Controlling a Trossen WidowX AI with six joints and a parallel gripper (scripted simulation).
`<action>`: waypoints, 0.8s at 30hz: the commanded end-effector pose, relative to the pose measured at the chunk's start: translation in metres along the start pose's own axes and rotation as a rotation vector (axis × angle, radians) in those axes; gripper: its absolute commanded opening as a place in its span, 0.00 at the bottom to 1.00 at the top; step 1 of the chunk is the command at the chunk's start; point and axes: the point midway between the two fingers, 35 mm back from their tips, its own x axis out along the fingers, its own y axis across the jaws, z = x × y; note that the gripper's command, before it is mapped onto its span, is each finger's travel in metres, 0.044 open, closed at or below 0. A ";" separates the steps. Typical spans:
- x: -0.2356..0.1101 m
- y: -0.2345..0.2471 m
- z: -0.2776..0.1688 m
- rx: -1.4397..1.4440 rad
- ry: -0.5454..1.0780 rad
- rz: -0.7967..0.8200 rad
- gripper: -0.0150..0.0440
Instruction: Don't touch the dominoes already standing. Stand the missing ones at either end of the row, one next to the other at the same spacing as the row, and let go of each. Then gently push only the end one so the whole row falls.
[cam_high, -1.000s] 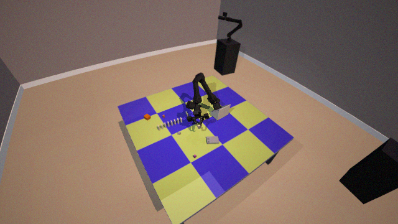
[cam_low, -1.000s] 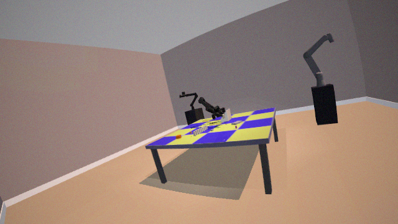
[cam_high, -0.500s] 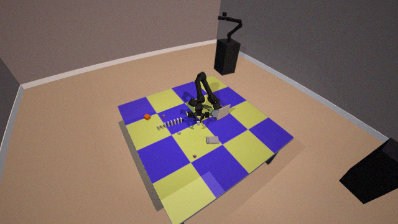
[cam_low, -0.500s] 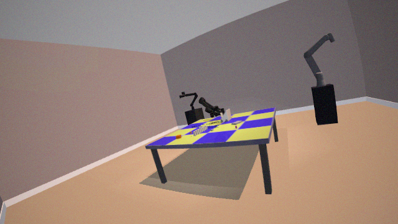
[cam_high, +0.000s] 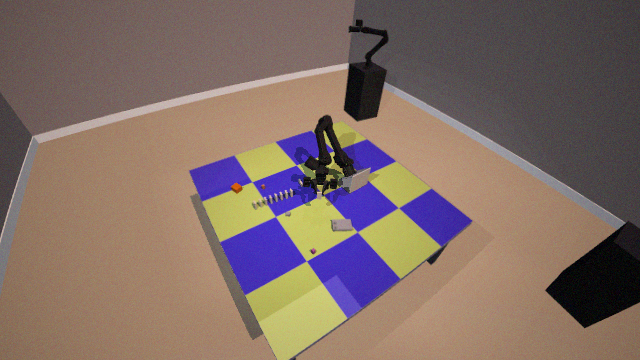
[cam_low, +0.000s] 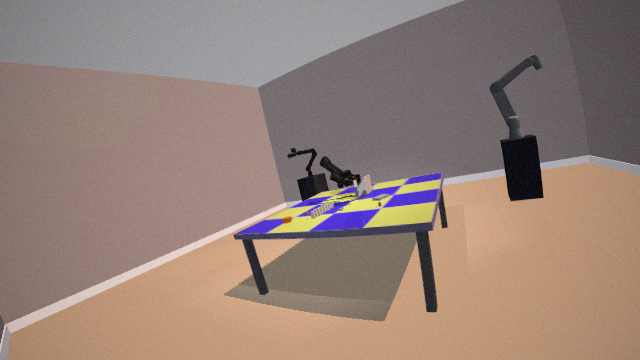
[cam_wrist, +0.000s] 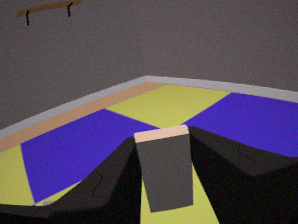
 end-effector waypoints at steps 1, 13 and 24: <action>0.000 0.001 0.001 -0.005 -0.006 0.002 0.44; 0.003 -0.003 -0.019 -0.004 0.006 0.006 0.44; 0.006 -0.005 -0.052 -0.006 0.014 0.011 0.44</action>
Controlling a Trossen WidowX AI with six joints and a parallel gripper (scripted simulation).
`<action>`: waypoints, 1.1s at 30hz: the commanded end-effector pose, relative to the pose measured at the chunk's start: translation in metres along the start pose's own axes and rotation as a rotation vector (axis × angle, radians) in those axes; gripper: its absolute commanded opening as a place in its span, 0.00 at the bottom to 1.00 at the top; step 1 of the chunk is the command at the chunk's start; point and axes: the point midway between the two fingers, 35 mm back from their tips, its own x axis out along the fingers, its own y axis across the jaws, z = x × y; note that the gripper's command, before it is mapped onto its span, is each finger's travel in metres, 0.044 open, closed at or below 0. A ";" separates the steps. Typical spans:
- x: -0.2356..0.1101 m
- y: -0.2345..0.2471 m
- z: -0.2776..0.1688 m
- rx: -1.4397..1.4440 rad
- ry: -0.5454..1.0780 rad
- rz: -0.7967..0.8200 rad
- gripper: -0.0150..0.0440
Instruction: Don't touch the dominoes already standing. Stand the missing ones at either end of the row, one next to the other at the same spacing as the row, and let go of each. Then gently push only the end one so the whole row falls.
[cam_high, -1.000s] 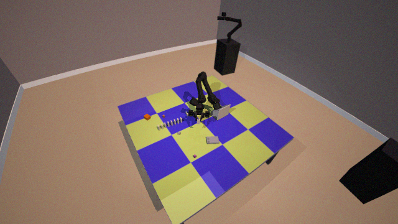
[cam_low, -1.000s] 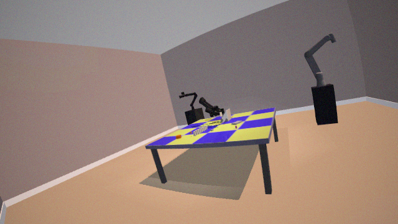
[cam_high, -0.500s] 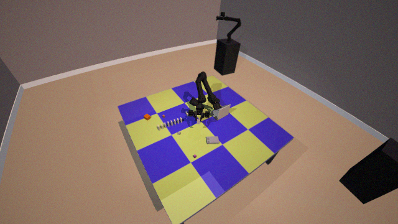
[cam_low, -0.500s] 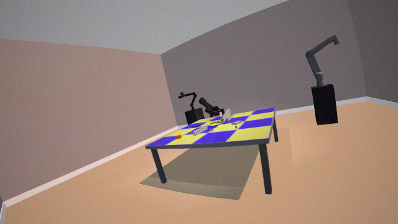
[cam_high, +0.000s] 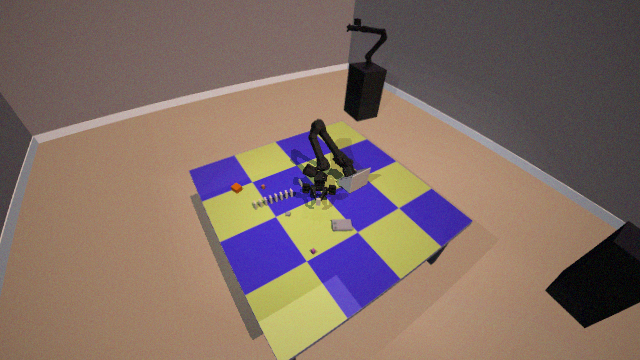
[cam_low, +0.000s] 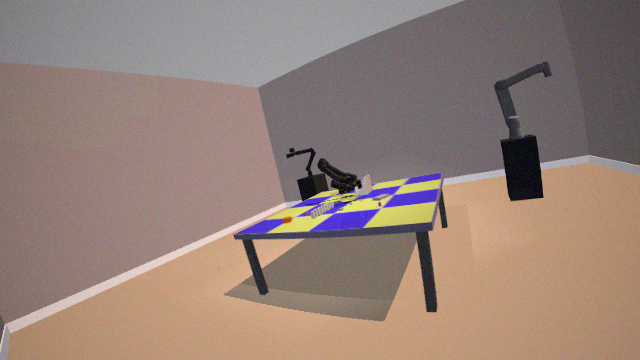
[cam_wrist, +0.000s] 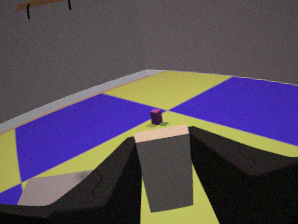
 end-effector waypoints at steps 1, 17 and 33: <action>0.002 -0.002 -0.008 -0.007 -0.006 -0.001 0.44; 0.001 0.002 -0.055 -0.003 -0.012 -0.006 0.44; 0.000 0.004 -0.065 -0.002 -0.015 -0.009 0.48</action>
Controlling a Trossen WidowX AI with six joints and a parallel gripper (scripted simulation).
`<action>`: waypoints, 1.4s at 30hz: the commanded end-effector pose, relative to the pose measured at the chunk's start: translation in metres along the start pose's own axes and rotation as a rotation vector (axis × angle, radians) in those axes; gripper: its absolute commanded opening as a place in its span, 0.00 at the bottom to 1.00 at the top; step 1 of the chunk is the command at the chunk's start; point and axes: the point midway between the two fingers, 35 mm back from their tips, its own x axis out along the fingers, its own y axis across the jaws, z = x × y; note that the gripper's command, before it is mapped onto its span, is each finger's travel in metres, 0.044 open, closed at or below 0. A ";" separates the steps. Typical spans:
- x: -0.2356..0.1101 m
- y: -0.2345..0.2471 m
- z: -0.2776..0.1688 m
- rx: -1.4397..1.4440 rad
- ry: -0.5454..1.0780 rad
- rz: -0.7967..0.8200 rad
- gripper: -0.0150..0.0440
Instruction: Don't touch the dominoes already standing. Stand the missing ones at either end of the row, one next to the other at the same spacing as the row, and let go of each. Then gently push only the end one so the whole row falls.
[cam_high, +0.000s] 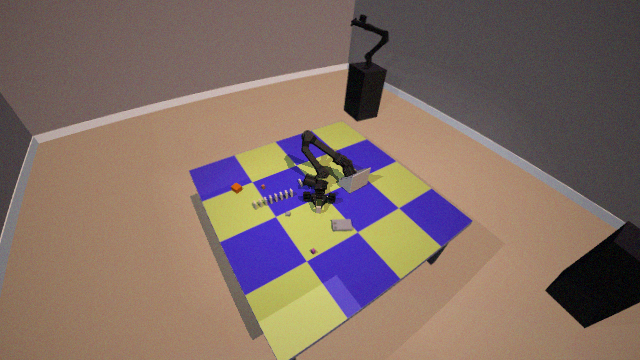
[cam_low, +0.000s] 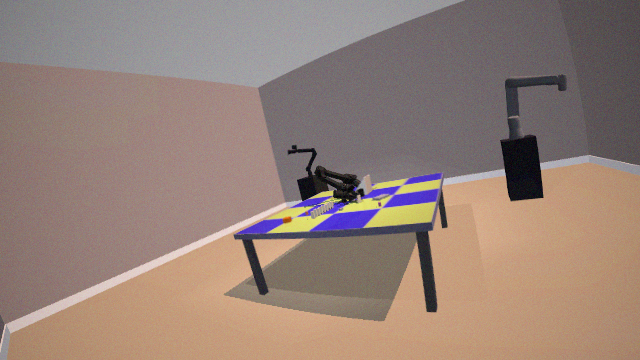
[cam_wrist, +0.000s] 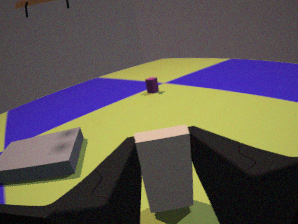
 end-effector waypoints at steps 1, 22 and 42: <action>0.000 -0.001 0.001 -0.007 -0.007 -0.001 0.52; 0.000 -0.001 0.050 -0.001 -0.003 -0.002 1.00; 0.072 0.016 0.050 0.290 1.029 0.189 1.00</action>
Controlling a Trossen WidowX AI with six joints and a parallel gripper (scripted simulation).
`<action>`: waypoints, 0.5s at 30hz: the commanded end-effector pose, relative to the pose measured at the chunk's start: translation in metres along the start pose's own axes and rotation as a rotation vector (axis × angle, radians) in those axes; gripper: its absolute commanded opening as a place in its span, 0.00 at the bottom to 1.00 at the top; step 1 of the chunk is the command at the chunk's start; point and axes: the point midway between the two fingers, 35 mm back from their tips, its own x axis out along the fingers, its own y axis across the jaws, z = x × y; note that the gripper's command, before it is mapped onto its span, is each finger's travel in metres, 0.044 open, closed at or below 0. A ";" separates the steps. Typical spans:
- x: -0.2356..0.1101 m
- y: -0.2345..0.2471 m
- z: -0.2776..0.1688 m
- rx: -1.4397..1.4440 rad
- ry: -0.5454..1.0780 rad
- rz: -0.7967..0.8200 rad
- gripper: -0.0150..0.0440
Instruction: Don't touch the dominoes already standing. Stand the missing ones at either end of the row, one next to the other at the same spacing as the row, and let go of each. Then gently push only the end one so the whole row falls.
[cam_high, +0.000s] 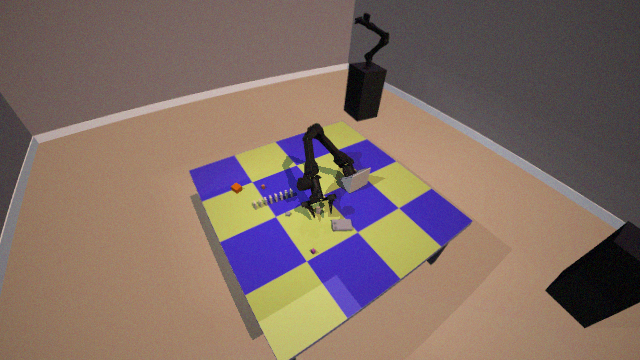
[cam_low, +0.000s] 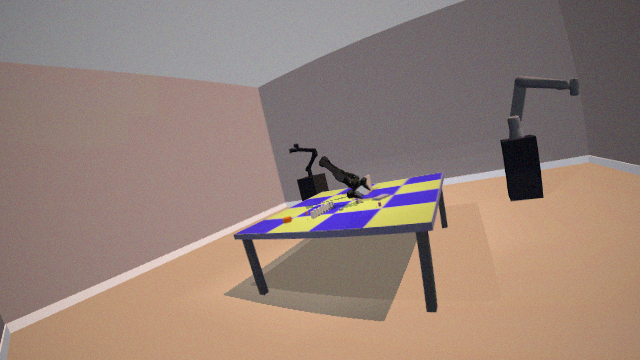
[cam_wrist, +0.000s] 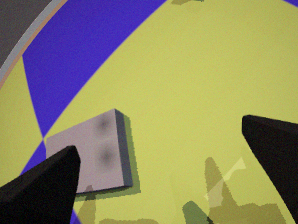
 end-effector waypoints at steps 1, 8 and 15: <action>-0.014 0.009 0.005 0.030 0.355 -0.098 1.00; -0.067 0.013 0.010 -0.055 0.759 -0.360 1.00; -0.073 0.012 0.012 -0.070 0.788 -0.391 1.00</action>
